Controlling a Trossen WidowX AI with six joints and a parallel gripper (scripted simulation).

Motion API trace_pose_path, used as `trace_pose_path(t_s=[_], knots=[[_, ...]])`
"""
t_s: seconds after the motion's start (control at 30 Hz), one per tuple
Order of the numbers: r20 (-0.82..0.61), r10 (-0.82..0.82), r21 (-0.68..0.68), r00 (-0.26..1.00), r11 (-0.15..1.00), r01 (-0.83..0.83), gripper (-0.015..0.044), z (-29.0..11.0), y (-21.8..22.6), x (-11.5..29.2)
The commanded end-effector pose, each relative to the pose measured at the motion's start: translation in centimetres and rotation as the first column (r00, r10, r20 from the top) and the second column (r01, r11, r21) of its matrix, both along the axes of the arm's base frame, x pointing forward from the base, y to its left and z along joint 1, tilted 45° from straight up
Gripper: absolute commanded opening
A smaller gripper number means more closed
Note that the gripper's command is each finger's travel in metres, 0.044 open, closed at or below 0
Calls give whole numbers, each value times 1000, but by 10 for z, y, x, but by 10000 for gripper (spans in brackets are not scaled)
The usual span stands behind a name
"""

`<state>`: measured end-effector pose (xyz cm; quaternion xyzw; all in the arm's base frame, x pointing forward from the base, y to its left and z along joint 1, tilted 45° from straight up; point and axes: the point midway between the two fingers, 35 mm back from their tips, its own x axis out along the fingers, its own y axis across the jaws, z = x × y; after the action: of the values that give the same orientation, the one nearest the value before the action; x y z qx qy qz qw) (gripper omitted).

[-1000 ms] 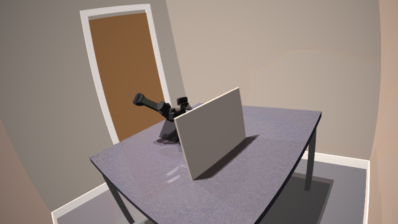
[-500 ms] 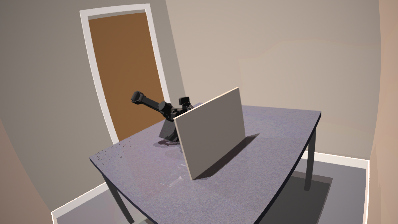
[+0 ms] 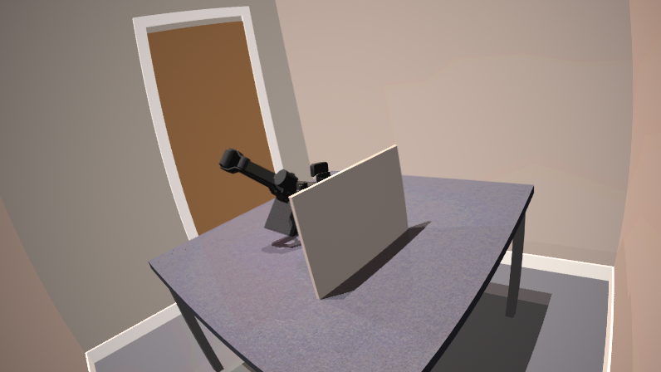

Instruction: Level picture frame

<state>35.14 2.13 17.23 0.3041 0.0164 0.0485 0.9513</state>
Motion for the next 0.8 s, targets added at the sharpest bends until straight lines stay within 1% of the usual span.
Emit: trace_pose_path(t_s=[0.0, 0.33, 0.77], knots=[[5, -4, 6, 1000, 1000, 4, 260, 1, 0, 3], [5, -4, 6, 1000, 1000, 4, 260, 2, 0, 4], [6, -4, 6, 1000, 1000, 4, 260, 3, 2, 24]])
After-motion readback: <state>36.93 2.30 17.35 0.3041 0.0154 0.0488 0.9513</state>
